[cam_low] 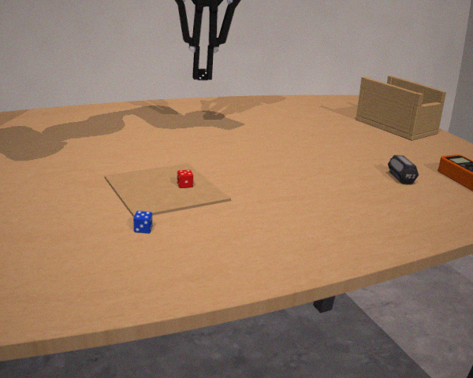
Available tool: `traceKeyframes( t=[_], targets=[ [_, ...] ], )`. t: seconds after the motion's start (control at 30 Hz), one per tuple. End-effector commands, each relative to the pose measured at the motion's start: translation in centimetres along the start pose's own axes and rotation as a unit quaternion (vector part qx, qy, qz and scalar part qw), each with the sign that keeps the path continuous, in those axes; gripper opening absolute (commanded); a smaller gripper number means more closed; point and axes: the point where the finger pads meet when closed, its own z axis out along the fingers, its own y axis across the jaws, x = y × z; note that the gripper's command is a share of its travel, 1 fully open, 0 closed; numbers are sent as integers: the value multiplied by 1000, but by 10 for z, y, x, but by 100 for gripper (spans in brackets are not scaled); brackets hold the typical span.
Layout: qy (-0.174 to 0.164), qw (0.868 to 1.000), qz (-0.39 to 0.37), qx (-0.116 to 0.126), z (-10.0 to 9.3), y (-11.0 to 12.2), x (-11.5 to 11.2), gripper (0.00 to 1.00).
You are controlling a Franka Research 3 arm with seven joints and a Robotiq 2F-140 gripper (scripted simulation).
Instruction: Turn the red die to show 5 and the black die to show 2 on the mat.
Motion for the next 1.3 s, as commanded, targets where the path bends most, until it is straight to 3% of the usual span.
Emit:
traceKeyframes(
  t=[0.0, 0.07, 0.17, 0.2, 0.23, 0.27, 0.3, 0.33, 0.37, 0.47, 0.53, 0.57, 0.6, 0.63, 0.7, 0.87, 1.27],
  targets=[
    [3, 1000, 3, -2, 0, 2, 4, 18],
    [5, 1000, 0, -2, -1, 2, 19, 18],
    [8, 1000, -12, -1, -7, 7, 73, 18],
    [8, 1000, -12, -1, -7, 7, 73, 18],
    [10, 1000, -17, -1, -9, 11, 98, 18],
    [10, 1000, -17, -1, -9, 11, 98, 18],
    [11, 1000, -22, -1, -10, 18, 125, 18],
    [11, 1000, -22, -1, -10, 18, 125, 18],
    [11, 1000, -27, -1, -12, 26, 153, 18],
    [11, 1000, -27, -1, -12, 26, 153, 18],
    [11, 999, -36, -2, -13, 49, 206, 18],
    [11, 999, -36, -2, -13, 49, 206, 18],
    [10, 999, -40, -2, -12, 62, 229, 18],
    [10, 999, -40, -2, -12, 62, 229, 18],
    [7, 999, -47, -3, -10, 87, 266, 18],
    [3, 999, -53, -3, -6, 114, 297, 18],
    [3, 999, -53, -3, -6, 116, 299, 18]
  ],
)
